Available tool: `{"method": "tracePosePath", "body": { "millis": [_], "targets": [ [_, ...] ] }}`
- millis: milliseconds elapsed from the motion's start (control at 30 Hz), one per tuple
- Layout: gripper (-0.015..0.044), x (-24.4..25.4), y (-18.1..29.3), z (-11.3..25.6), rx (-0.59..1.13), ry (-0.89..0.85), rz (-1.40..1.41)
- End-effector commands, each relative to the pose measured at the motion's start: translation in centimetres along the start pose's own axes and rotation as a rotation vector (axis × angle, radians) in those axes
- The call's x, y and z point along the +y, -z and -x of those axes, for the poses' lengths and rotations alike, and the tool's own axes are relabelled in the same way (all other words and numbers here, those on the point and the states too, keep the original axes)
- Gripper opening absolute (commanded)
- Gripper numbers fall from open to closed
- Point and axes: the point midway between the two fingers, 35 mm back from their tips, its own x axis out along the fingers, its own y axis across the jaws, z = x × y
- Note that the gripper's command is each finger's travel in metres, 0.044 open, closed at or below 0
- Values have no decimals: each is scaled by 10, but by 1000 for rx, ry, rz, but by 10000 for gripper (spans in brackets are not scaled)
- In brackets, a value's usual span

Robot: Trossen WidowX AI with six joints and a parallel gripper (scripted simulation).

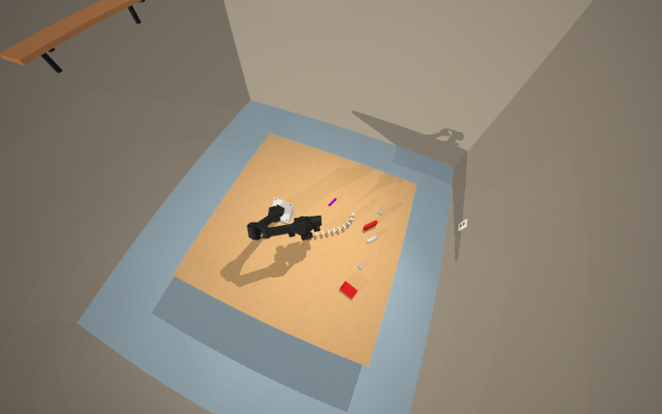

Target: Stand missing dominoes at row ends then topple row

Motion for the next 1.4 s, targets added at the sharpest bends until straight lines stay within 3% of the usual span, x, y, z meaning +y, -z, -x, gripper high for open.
{"method": "tracePosePath", "body": {
  "millis": [0,900,967,1133,1367],
  "targets": [
    [0,0,-1,0,-4,-1,-5],
    [0,0,-1,0,-4,-1,-5],
    [0,2,-1,-11,-2,-3,-5],
    [0,2,-1,-78,-7,-1,-7],
    [0,3,-1,-80,-8,-1,-7]
  ]
}}
